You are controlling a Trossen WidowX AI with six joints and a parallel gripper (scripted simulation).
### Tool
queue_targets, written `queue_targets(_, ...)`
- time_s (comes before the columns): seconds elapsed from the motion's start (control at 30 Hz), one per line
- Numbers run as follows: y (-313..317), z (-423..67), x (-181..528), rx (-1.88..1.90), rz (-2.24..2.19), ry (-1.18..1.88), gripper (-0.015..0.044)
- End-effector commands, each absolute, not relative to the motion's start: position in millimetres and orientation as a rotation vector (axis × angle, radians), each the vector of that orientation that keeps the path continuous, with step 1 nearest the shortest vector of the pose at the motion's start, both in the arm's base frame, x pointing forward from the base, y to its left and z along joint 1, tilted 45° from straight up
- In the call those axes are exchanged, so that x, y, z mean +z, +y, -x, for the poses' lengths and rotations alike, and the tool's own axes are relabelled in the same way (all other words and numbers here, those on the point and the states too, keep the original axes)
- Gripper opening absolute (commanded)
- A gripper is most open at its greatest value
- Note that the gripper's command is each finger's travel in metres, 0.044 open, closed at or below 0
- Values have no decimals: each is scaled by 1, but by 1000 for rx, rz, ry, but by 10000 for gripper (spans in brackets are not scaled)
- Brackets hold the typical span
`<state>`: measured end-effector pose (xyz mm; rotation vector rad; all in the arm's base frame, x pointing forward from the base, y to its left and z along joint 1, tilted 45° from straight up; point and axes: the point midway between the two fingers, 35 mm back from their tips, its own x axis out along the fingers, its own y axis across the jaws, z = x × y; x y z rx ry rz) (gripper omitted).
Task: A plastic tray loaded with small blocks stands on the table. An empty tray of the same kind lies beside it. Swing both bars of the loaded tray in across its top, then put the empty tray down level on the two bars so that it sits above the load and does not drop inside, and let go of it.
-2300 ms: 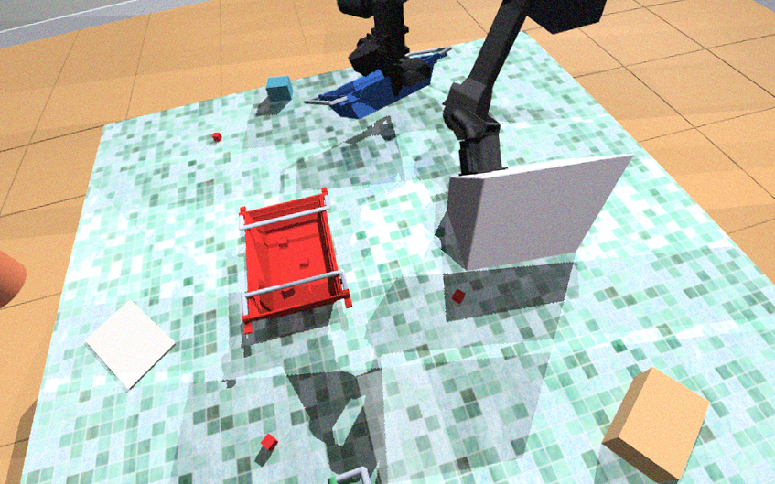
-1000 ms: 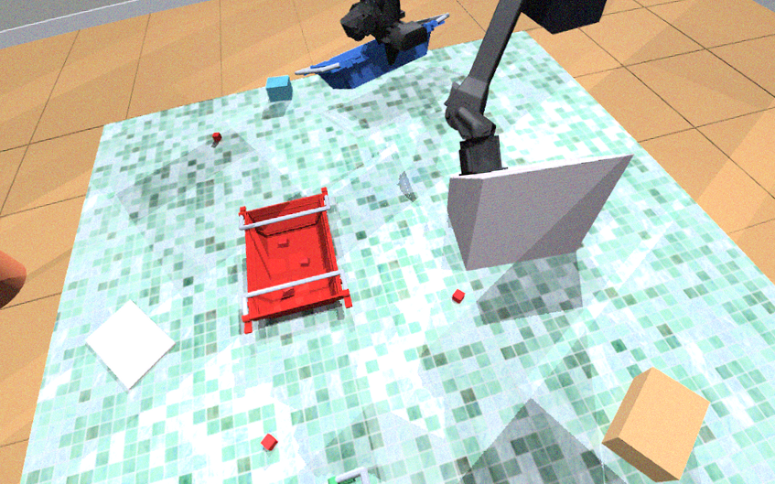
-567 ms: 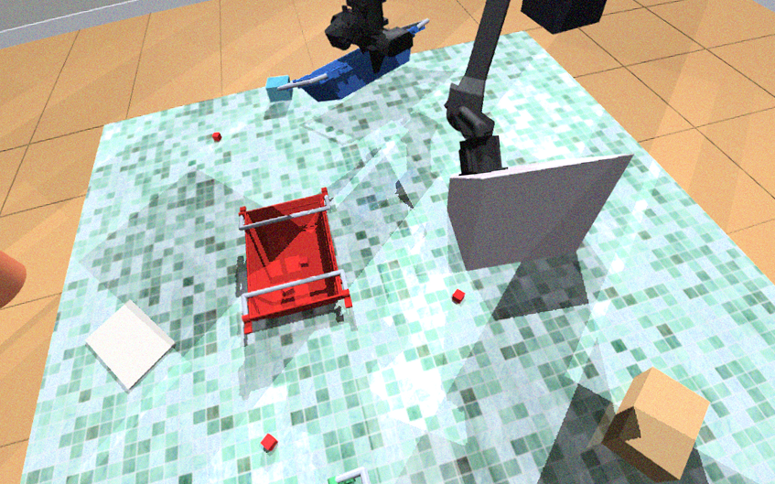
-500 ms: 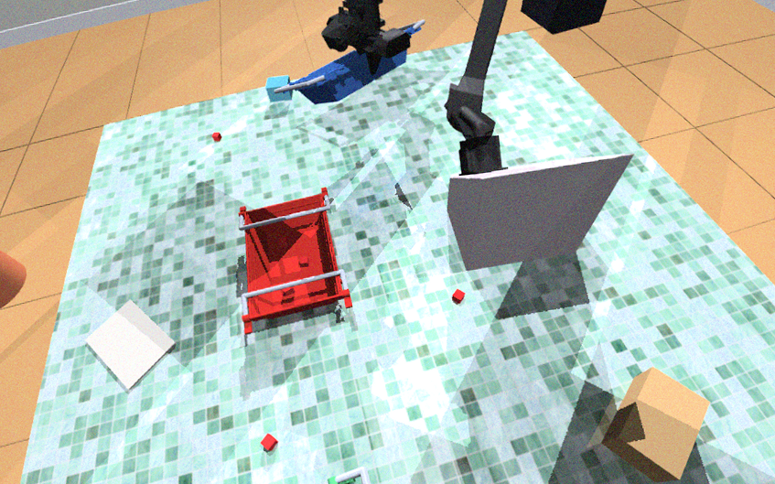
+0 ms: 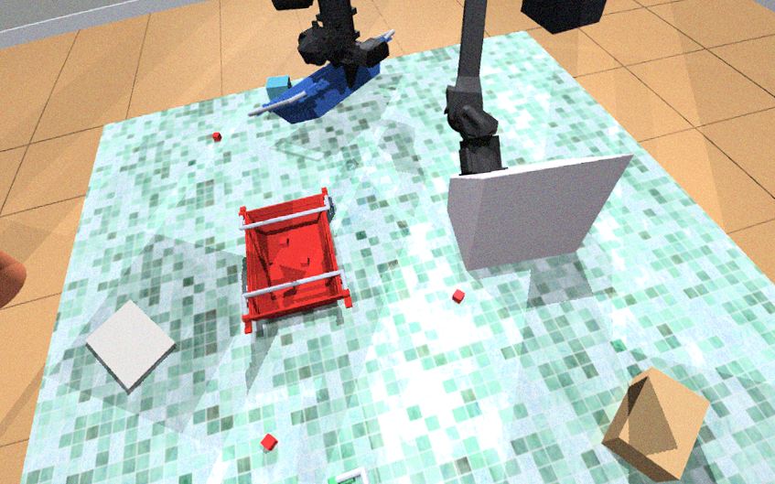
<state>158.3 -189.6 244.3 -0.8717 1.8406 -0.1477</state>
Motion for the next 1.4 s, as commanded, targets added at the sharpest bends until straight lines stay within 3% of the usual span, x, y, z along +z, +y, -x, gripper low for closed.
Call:
queue_targets(0.0, -187, -176, 242, -116, 902, 1827, 0)
queue_targets(1.37, -112, -303, 143, 360, 1212, 1899, 0)
